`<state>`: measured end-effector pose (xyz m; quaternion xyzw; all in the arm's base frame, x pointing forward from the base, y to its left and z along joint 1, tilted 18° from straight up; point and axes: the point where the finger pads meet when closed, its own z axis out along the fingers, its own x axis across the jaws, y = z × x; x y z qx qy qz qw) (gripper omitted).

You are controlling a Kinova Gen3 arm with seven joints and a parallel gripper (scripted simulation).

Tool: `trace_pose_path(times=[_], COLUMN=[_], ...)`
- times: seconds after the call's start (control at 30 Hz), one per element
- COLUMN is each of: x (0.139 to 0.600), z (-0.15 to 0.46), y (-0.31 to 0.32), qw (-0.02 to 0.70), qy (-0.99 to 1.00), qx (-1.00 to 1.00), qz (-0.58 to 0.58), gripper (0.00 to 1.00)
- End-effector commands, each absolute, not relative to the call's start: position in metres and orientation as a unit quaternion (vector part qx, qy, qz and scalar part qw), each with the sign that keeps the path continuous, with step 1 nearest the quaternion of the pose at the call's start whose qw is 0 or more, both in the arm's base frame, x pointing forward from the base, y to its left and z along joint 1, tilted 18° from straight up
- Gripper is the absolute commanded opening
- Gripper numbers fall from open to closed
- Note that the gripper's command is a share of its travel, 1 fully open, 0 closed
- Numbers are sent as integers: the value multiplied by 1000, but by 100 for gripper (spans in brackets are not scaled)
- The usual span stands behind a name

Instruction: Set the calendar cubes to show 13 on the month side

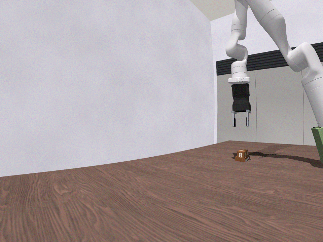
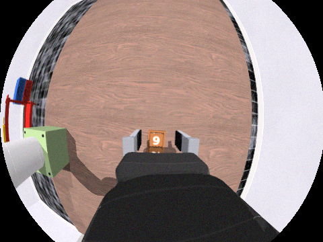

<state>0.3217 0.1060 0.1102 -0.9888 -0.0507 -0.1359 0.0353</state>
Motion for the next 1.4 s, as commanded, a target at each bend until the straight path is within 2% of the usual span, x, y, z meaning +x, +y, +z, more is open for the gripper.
trace_pose_path(times=[0.0,1.37], x=[321,319], z=[111,115], y=[105,51], qw=[37,10], qy=[-48,-22], qx=[-989,-987], qz=[-137,-159], gripper=[100,100])
